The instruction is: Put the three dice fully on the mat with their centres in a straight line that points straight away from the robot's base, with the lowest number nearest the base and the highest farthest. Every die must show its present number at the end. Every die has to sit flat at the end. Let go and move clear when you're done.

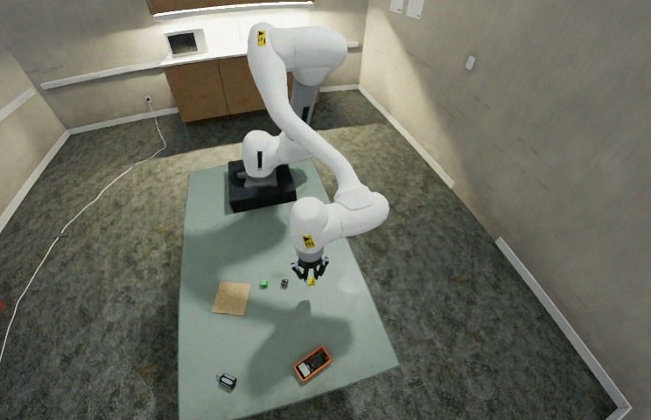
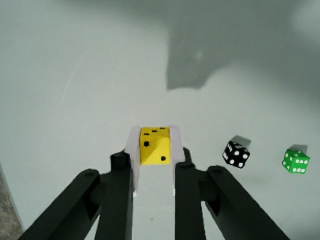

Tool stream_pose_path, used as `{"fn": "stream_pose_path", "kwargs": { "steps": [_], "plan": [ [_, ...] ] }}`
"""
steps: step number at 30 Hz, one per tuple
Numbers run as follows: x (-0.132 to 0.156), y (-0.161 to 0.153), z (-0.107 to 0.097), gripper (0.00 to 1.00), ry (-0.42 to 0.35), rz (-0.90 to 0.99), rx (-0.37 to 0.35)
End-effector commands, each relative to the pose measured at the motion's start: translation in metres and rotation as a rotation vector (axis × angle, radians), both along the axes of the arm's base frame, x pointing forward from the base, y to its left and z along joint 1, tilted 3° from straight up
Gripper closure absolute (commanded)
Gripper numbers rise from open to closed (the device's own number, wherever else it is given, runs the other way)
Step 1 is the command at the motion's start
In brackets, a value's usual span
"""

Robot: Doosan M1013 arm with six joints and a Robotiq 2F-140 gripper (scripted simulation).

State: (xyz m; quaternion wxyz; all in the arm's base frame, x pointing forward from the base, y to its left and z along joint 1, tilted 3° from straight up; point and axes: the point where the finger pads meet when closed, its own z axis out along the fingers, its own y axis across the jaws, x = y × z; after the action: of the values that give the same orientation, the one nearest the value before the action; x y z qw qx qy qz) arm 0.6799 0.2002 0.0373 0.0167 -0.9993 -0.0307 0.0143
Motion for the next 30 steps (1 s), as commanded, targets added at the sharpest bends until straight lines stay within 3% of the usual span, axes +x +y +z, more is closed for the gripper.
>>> {"fn": "stream_pose_path", "kwargs": {
  "steps": [1,2,3,5,6,8,9,11,12,15,16,17,18,20,21,22,24,30],
  "plan": [
    [0.003,-0.061,0.0,0.79,0.0,-0.045,-0.001],
    [0.003,-0.061,0.0,0.79,0.0,-0.045,-0.001],
    [0.001,-0.096,0.0,0.79,0.0,-0.073,-0.002],
    [0.001,-0.097,0.0,0.79,0.0,-0.073,-0.002],
    [-0.003,-0.134,-0.001,0.79,0.001,-0.102,-0.003],
    [-0.004,-0.134,-0.001,0.79,0.001,-0.102,-0.003],
    [-0.01,-0.171,-0.002,0.79,0.002,-0.132,-0.004],
    [-0.01,-0.172,-0.002,0.79,0.002,-0.132,-0.004],
    [-0.018,-0.207,-0.002,0.79,0.003,-0.161,-0.004],
    [-0.018,-0.208,-0.002,0.79,0.003,-0.161,-0.004],
    [-0.028,-0.241,-0.003,0.79,0.004,-0.189,-0.005],
    [-0.028,-0.241,-0.003,0.79,0.004,-0.189,-0.005],
    [-0.038,-0.269,-0.004,0.79,0.006,-0.213,-0.005],
    [-0.038,-0.269,-0.004,0.79,0.006,-0.213,-0.005],
    [-0.047,-0.292,-0.004,0.79,0.006,-0.233,-0.006],
    [-0.047,-0.292,-0.004,0.79,0.006,-0.233,-0.006],
    [-0.06,-0.321,-0.005,0.79,0.008,-0.26,-0.006],
    [-0.065,-0.331,-0.005,0.79,0.008,-0.269,-0.006]
  ]
}}
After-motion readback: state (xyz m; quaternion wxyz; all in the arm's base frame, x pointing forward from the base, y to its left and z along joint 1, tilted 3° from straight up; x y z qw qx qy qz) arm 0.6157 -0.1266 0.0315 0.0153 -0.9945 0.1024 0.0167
